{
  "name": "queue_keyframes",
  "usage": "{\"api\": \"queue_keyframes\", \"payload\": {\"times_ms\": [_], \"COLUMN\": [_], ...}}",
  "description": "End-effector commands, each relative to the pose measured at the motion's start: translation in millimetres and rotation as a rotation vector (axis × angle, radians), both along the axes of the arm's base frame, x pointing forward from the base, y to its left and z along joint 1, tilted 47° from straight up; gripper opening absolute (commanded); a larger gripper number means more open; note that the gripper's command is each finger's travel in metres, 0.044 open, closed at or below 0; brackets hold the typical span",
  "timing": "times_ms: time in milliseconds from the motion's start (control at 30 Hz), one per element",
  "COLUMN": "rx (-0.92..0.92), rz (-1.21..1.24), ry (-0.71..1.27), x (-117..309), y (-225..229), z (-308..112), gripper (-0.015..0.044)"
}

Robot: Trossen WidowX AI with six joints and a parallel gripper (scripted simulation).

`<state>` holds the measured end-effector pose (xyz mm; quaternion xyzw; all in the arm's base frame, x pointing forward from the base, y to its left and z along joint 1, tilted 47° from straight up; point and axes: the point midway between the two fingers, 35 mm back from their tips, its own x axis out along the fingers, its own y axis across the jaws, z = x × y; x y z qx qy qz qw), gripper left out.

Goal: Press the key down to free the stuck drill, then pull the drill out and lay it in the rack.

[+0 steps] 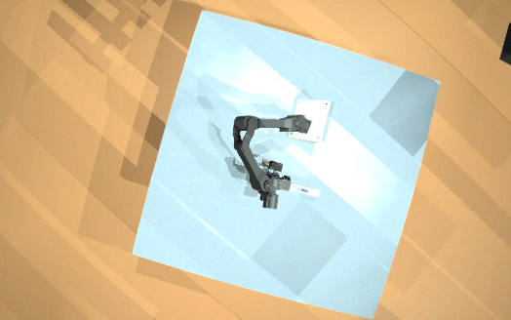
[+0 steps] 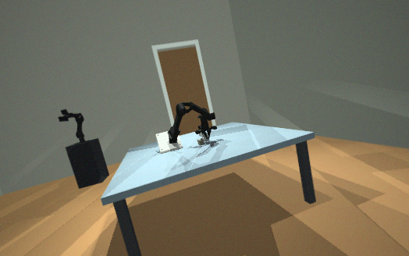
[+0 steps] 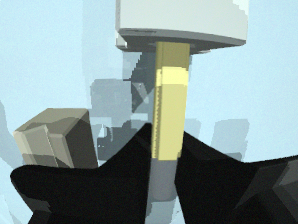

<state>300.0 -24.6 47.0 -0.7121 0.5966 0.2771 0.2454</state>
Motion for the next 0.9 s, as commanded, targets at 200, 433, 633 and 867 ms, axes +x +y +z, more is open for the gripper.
{"api": "queue_keyframes", "payload": {"times_ms": [200,433,633,867], "rx": [-0.001,-0.001,-0.001,-0.002], "rz": [0.003,0.003,0.003,0.003], "ry": [0.001,0.001,0.001,0.001], "x": [1,2,2,4], "y": [-5,-9,-13,-20], "z": [6,12,18,27], "gripper": [0.0,0.0,0.0,0.0]}}
